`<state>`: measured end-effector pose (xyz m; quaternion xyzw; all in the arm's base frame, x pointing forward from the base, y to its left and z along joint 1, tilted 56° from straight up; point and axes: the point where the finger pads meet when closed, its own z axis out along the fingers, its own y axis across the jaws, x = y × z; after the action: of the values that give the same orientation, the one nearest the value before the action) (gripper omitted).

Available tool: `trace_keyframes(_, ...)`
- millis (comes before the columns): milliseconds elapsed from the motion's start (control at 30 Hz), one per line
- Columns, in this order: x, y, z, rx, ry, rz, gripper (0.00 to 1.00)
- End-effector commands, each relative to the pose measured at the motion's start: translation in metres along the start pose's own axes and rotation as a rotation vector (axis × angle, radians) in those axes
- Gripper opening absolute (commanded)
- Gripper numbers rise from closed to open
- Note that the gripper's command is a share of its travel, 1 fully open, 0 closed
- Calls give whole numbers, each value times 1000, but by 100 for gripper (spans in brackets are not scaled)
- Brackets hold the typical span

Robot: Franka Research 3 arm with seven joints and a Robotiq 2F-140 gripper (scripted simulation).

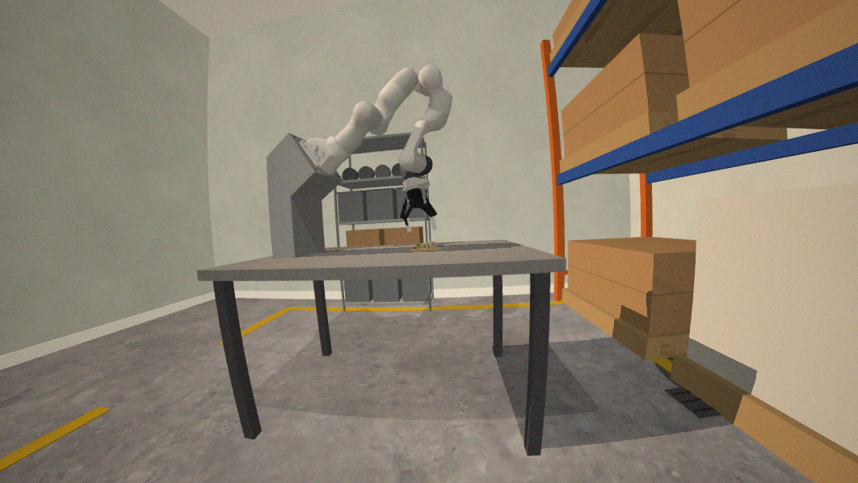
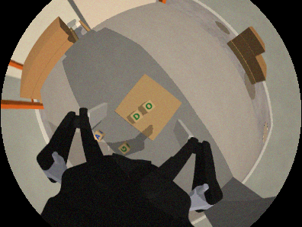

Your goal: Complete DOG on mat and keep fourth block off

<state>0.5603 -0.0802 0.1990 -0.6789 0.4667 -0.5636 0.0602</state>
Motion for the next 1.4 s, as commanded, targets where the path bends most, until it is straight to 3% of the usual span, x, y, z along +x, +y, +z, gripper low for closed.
trace_keyframes(0,-14,3,-9,-26,-46,129,100)
trace_keyframes(633,-47,-11,-40,-69,-150,382,100)
trace_keyframes(1133,-79,-31,-77,-125,-260,635,100)
trace_keyframes(1367,-80,-31,-79,-127,-264,644,100)
